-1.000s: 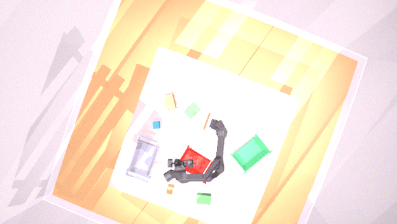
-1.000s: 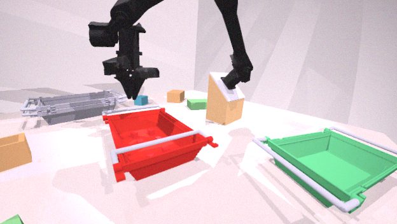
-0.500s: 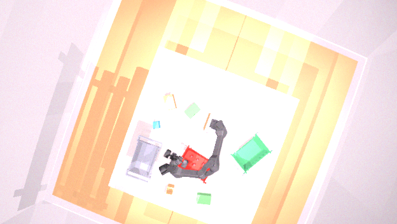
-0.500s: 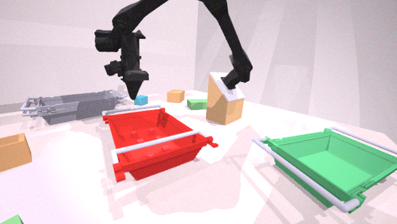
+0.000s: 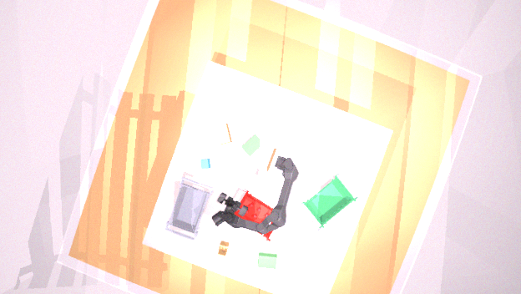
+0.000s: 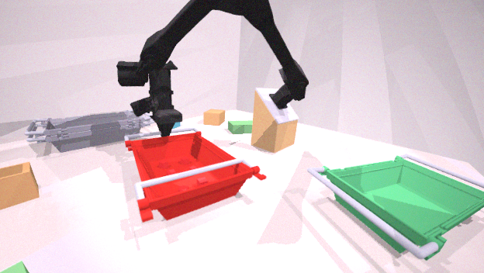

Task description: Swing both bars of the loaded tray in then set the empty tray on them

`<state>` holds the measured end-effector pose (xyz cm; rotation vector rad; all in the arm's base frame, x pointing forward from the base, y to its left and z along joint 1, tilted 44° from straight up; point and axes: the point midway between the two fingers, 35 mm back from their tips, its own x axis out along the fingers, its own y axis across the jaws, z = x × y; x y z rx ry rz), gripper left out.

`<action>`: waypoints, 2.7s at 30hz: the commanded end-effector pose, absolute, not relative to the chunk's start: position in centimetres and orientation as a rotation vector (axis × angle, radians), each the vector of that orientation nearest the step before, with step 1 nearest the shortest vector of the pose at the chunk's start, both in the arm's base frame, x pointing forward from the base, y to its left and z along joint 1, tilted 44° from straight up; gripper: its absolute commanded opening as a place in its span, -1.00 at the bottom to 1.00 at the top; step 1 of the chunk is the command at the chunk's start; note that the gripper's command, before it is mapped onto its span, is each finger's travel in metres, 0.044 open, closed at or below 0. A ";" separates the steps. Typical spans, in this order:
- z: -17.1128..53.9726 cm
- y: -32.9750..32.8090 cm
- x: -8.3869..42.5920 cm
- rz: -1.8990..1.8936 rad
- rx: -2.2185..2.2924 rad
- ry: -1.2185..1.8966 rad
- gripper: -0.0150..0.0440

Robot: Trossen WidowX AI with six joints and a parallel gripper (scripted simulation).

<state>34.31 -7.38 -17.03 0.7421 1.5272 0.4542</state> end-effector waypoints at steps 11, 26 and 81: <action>-13.4 -7.9 34.8 0.449 0.748 1.516 -0.19; -10.9 -4.6 35.6 0.451 0.751 1.516 -0.19; -8.6 -5.8 35.7 0.450 0.758 1.516 -0.49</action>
